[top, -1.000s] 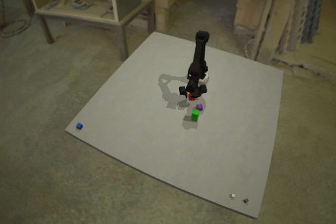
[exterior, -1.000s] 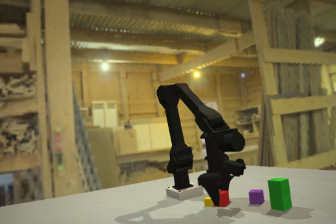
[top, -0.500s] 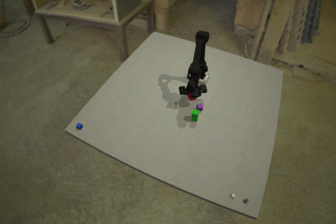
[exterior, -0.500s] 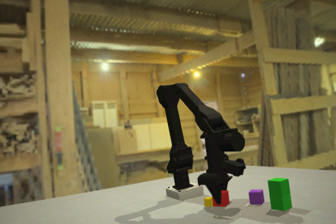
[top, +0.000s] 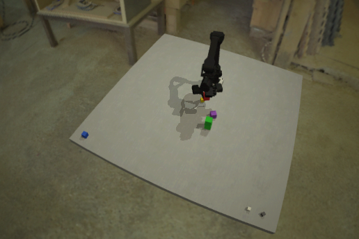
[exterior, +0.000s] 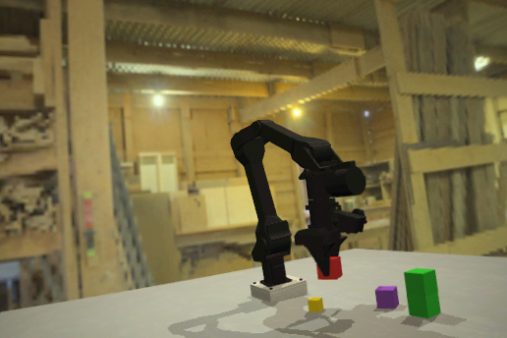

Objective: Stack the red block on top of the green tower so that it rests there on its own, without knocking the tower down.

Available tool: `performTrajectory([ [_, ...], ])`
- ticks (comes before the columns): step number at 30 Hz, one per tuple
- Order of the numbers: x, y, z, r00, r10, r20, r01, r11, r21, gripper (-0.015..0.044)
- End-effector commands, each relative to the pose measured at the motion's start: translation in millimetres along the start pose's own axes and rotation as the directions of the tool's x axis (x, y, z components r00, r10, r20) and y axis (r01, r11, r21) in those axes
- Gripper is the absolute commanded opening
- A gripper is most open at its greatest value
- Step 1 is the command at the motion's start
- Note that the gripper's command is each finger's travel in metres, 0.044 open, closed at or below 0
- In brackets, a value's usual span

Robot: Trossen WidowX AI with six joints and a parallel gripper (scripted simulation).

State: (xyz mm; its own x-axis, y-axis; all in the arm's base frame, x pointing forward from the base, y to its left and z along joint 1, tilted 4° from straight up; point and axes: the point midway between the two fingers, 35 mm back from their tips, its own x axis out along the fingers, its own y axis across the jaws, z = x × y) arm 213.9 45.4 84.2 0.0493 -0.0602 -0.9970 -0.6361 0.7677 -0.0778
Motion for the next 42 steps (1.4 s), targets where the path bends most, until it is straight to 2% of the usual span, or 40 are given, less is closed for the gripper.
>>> performTrajectory([
  [1,-20,-1,1,1.0,-0.007,0.008,0.007,1.0,0.002,0.0],
  [9,-53,0,0,1.0,-0.007,0.008,0.007,1.0,0.002,0.0],
  [18,-55,-1,3,1.0,-0.007,0.008,0.007,1.0,0.002,0.0],
  [42,-72,-18,101,1.0,-0.008,0.016,0.008,1.0,0.003,0.0],
])
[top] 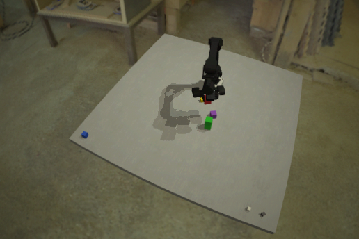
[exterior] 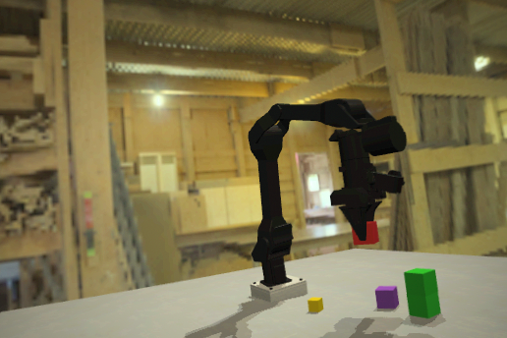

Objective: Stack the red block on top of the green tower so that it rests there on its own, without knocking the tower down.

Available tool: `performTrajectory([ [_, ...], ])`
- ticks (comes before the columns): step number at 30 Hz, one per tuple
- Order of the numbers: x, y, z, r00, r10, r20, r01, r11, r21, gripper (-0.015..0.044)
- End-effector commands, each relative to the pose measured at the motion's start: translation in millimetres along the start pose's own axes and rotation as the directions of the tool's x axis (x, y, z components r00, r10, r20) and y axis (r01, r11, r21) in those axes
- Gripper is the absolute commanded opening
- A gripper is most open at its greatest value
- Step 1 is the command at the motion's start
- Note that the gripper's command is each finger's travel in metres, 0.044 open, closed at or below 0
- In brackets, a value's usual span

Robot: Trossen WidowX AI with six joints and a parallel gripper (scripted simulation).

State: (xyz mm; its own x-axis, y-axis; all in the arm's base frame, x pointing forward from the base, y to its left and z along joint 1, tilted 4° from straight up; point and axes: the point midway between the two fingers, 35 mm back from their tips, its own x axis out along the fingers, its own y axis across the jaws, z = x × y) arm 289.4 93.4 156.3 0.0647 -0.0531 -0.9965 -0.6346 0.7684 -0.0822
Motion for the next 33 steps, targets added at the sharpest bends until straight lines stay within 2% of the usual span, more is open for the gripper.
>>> performTrajectory([
  [1,0,-2,16,1.0,-0.004,0.0,0.004,1.0,0.001,0.0],
  [19,13,1,89,1.0,-0.003,0.006,0.003,1.0,0.002,0.0],
  [33,36,1,91,1.0,-0.004,0.006,0.004,1.0,0.002,0.0],
])
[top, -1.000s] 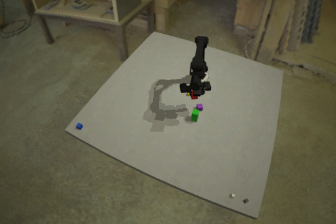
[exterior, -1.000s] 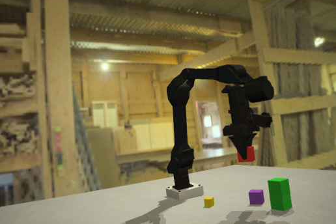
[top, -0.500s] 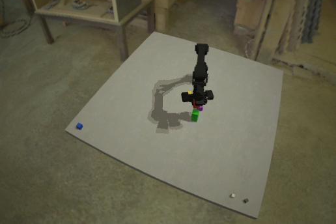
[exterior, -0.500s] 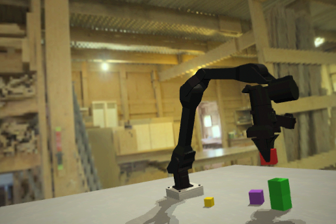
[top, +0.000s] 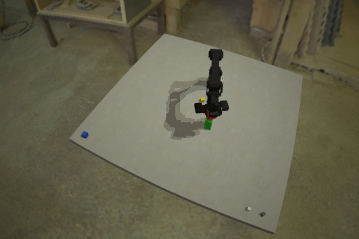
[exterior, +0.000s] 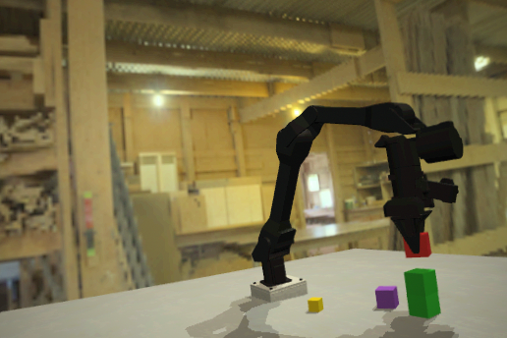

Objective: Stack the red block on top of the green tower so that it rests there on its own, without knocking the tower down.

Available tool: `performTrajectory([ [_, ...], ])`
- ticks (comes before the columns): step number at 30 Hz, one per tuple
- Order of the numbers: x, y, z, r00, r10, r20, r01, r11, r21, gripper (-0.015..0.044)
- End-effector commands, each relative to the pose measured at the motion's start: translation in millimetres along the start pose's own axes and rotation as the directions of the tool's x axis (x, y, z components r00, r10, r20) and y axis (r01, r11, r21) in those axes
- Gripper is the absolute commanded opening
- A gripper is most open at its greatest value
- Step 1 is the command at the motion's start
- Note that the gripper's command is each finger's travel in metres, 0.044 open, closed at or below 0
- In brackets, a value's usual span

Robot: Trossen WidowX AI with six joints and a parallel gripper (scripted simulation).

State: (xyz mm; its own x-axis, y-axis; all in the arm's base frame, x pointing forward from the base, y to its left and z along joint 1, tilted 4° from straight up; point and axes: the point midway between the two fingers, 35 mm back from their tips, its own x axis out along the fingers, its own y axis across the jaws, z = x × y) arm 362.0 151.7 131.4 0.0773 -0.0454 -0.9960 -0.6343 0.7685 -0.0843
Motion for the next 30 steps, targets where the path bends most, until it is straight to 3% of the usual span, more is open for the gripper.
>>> performTrajectory([
  [1,13,0,-1,1.0,-0.001,-0.009,0.001,1.0,0.002,0.0],
  [30,28,0,-2,1.0,-0.002,-0.009,0.002,1.0,0.002,0.0],
])
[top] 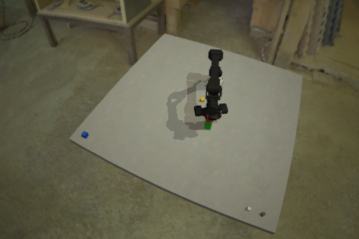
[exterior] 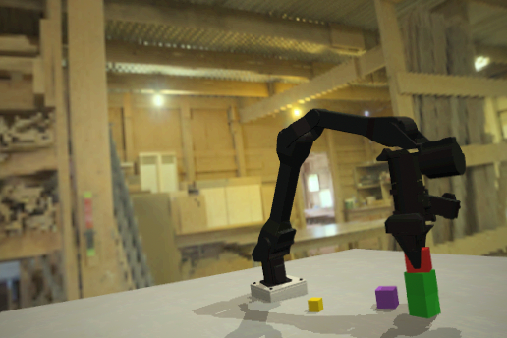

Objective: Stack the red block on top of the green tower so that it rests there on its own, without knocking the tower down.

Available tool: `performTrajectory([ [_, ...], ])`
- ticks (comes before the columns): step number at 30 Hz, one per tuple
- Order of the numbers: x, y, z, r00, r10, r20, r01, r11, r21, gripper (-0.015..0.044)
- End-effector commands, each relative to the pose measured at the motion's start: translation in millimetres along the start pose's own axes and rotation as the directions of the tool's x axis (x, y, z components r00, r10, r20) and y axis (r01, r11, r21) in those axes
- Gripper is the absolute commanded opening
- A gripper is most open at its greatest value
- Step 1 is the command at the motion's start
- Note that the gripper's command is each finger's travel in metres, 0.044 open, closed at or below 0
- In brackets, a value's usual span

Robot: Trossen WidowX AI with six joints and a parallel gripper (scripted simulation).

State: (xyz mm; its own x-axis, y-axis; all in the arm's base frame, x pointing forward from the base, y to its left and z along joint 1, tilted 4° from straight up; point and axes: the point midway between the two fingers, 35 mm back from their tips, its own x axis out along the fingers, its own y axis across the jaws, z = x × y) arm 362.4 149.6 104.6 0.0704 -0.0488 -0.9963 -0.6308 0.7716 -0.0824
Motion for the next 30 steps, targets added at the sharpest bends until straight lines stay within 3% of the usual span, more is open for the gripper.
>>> performTrajectory([
  [1,1.2,-0.6,-0.1,1.0,-0.003,-0.001,0.003,1.0,-0.003,0.0],
  [13,-4.4,-0.9,0.1,1.0,-0.003,-0.001,0.003,1.0,-0.003,0.0],
  [30,0.1,0.0,-0.3,1.0,0.0,-0.002,0.0,1.0,0.0,0.044],
])
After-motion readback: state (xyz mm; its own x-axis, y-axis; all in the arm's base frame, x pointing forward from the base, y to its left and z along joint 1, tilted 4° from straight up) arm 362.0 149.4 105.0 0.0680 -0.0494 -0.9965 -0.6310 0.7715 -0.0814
